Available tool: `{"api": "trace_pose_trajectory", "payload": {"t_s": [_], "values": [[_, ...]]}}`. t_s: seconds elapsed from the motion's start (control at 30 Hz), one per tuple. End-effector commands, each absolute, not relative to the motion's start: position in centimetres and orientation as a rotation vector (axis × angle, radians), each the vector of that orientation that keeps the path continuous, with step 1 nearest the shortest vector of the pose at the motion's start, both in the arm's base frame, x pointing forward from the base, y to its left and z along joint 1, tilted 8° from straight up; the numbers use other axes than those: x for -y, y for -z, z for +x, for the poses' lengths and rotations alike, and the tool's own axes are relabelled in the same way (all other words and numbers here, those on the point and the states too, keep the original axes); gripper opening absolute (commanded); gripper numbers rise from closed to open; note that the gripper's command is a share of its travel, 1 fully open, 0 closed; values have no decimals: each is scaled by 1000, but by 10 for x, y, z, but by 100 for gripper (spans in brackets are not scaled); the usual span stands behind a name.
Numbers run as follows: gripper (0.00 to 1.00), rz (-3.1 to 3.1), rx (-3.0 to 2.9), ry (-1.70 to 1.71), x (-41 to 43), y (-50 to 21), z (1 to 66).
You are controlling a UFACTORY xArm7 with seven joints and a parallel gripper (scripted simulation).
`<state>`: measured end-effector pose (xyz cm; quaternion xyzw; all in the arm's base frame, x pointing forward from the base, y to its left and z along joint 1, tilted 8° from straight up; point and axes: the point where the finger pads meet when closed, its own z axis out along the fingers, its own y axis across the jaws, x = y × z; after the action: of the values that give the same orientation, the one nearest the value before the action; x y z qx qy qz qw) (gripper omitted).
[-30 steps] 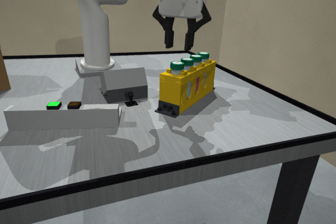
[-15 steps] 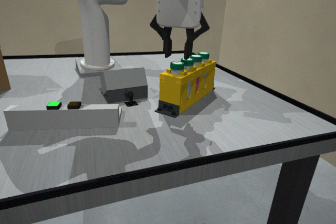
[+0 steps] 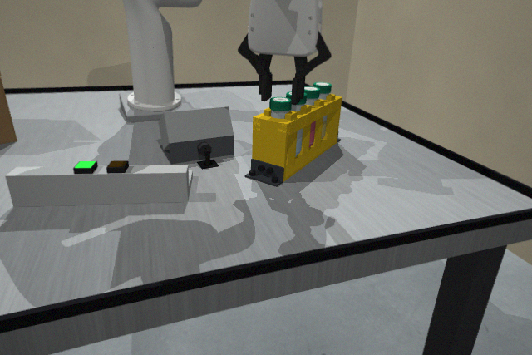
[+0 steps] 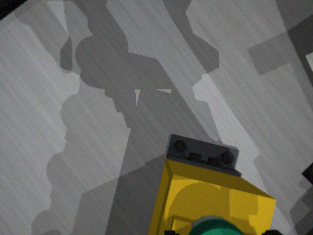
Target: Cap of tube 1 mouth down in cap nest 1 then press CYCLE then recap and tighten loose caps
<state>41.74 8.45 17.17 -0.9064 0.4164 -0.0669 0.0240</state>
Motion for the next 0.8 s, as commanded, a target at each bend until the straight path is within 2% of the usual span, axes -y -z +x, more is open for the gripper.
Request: {"api": "trace_pose_trajectory", "payload": {"t_s": [0.0,0.73,0.77], "values": [[46,-2803,-1287,211,-85,-172,418],[46,-2803,-1287,211,-85,-164,420],[0,-2803,-1287,211,-85,-164,420]]}}
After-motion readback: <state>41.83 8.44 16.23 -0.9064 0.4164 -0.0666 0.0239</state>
